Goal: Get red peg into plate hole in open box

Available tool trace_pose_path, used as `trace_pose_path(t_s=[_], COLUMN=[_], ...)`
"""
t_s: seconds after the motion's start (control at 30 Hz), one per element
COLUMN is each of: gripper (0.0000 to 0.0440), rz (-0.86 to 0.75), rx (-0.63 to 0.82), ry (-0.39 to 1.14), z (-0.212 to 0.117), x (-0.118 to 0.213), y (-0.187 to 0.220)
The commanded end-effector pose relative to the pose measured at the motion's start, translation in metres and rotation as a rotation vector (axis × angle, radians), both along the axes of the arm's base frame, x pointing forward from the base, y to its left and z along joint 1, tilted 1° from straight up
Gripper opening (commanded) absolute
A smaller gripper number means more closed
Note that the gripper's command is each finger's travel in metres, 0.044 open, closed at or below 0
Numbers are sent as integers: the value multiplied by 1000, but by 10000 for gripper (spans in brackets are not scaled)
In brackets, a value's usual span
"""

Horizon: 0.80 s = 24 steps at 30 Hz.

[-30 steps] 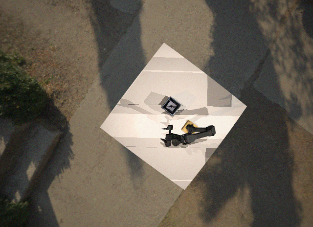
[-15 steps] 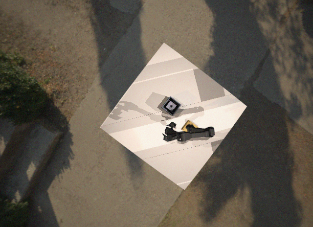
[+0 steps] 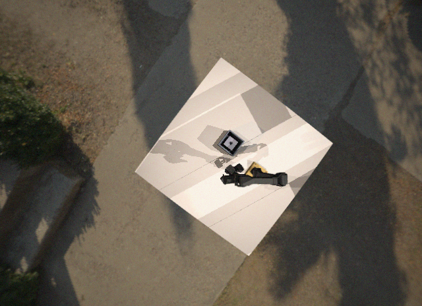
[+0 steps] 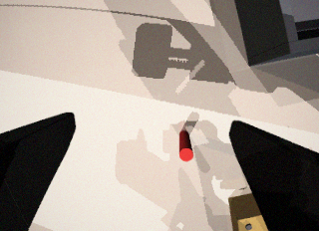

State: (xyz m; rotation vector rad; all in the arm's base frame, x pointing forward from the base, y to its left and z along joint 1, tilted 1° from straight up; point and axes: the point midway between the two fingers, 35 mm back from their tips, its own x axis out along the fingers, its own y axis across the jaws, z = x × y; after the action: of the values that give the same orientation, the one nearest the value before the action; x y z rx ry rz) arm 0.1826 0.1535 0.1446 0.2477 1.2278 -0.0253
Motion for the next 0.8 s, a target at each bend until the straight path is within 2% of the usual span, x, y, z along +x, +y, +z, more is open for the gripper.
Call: trace_pose_path(t_s=[0.0, 0.37, 0.77], gripper=[440, 440, 440], rz=[-124, -435, -612], rx=[-22, -36, 33], ry=[93, 248, 281], z=[-20, -64, -115], x=[-9, -22, -24], y=[-12, -27, -24])
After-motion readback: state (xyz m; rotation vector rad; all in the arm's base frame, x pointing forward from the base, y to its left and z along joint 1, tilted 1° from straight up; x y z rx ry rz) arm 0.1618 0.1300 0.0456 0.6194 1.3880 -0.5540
